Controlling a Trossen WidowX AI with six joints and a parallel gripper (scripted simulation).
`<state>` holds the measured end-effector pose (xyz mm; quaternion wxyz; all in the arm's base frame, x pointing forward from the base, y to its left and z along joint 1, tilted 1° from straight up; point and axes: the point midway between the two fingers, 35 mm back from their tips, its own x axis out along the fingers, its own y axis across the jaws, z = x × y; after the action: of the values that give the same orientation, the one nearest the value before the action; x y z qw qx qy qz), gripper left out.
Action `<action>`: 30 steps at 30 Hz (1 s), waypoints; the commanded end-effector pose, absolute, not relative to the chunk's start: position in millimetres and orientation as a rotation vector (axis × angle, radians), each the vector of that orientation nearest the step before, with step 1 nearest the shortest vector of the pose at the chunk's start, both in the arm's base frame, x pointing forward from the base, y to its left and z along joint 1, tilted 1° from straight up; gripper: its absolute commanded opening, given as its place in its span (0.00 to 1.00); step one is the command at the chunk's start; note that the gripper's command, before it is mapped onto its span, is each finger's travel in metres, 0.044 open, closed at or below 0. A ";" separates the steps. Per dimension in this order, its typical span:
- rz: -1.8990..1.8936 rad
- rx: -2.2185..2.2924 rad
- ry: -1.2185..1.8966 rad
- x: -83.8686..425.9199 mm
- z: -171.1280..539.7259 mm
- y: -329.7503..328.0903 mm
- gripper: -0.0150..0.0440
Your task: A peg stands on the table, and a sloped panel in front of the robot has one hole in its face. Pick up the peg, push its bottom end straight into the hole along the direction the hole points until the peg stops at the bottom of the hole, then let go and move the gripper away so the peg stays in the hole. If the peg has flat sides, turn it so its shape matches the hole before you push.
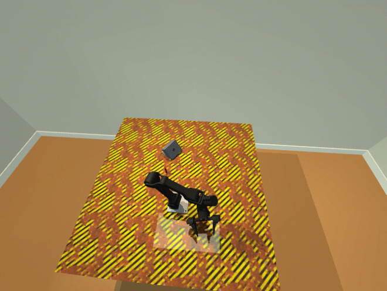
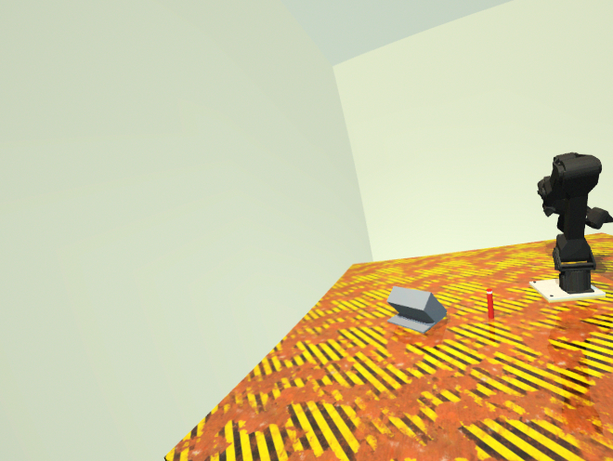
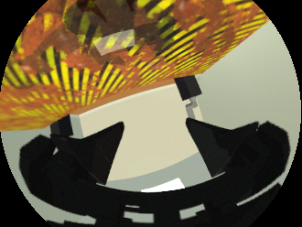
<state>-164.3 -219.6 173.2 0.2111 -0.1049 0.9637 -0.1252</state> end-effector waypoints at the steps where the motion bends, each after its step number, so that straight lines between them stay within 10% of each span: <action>1: -0.376 -0.362 2.622 -149.6 171.3 -233.1 1.00; 30: -0.539 -0.625 2.225 -49.0 161.2 -283.2 1.00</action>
<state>-64.0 -278.6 162.9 0.3547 -0.2327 0.8814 -0.2079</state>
